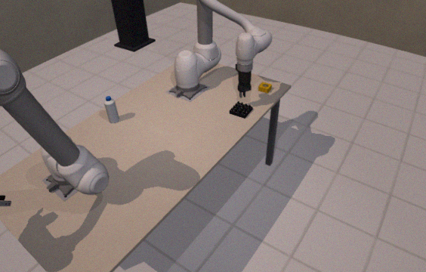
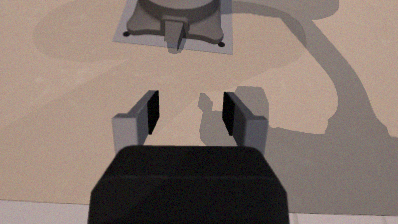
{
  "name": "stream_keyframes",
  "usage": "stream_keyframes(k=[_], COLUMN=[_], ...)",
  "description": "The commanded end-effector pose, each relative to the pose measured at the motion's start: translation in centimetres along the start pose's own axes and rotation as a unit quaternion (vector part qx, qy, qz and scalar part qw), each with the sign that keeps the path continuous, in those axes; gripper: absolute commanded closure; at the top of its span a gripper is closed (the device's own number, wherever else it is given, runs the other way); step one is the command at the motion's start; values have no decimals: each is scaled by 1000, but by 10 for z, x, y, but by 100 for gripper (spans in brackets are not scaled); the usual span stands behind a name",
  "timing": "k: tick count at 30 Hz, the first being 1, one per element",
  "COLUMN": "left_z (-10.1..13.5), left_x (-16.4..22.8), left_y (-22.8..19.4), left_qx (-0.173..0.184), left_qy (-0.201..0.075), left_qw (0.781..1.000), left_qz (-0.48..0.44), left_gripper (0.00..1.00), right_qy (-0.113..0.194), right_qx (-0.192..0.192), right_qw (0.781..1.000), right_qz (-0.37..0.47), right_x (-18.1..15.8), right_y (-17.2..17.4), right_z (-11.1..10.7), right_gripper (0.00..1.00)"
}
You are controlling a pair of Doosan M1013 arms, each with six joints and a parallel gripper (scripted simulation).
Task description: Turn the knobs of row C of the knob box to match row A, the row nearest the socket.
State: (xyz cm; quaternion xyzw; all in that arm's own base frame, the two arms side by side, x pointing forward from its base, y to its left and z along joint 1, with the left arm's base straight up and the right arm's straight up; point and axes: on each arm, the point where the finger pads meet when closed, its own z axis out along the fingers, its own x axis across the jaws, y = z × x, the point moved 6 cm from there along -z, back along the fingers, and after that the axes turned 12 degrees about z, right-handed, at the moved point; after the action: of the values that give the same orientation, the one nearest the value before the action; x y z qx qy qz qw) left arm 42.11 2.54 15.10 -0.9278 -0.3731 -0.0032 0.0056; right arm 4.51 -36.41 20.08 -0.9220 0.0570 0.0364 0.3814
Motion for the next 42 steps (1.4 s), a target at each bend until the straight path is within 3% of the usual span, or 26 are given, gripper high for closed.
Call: stream_keyframes(k=[1, 9, 11, 12, 19, 26, 28, 29, 32, 42], left_z=[-2, -4, -4, -5, -6, -8, -8, -9, -10, -12], left_x=[2, 5, 5, 6, 8, 9, 9, 9, 8, 5], left_y=[-2, -4, -4, -4, -3, 0, 0, 1, 2, 9], left_qx=[-5, -5, -5, -5, -6, -6, -6, -6, -6, -6], left_qy=[-4, -3, -3, -3, -2, -1, -1, -1, -1, 0], left_qw=[997, 971, 971, 957, 911, 843, 843, 815, 786, 642], left_qz=[78, 240, 240, 290, 412, 538, 538, 579, 619, 766], left_gripper=[54, 54, 54, 54, 54, 54, 54, 54, 54, 54], right_qy=[0, 0, 0, 0, 0, 0, 0, 0, 0, 0], right_qx=[0, 0, 0, 0, 0, 0, 0, 0, 0, 0], right_qw=[1000, 1000, 1000, 1000, 1000, 1000, 1000, 1000, 1000, 1000], right_qz=[0, 0, 0, 0, 0, 0, 0, 0, 0, 0], right_x=[0, 0, 0, 0, 0, 0, 0, 0, 0, 0], right_y=[0, 0, 0, 0, 0, 0, 0, 0, 0, 0], right_z=[0, 0, 0, 0, 0, 0, 0, 0, 0, 0], right_gripper=[0, 0, 0, 0, 0, 0, 0, 0, 0, 0])
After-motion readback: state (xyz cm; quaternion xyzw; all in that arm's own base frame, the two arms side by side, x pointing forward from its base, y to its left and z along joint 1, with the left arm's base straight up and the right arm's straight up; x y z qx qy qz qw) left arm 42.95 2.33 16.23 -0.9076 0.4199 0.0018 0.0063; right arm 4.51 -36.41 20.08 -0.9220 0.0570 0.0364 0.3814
